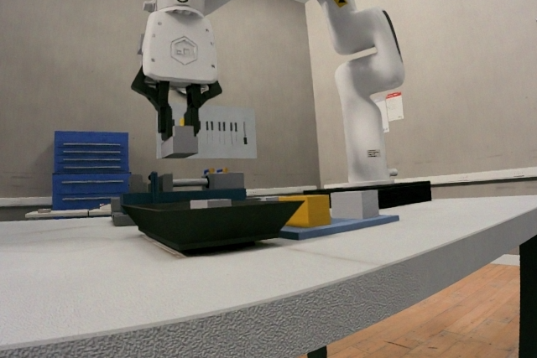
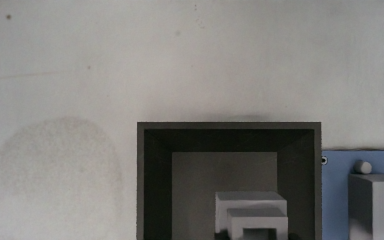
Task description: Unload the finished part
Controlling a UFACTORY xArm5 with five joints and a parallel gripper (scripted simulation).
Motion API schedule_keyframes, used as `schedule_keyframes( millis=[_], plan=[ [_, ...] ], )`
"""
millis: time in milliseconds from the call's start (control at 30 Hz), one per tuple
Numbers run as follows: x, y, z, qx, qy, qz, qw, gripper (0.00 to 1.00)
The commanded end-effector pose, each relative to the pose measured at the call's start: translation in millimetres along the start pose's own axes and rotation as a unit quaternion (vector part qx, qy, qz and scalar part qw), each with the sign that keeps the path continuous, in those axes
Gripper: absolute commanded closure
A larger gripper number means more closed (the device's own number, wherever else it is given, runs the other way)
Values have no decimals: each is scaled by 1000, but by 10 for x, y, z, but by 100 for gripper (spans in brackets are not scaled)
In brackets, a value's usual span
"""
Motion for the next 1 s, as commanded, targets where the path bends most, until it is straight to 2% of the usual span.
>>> schedule_keyframes(
  millis=[0, 967],
  plan=[
    [-14, 29, -1, 0, 0, 3, 1000, 100],
    [-14, 555, 8, 0, 0, 3, 1000, 100]
  ],
)
Point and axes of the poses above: the point where the finger pads meet when closed, its own y axis out along the fingers, its own x axis across the jaws, z = x × y, the point moved 6 cm from there along -y, back along the fingers, and after that the axes turned 6 degrees about -y, right-handed, at the moved point
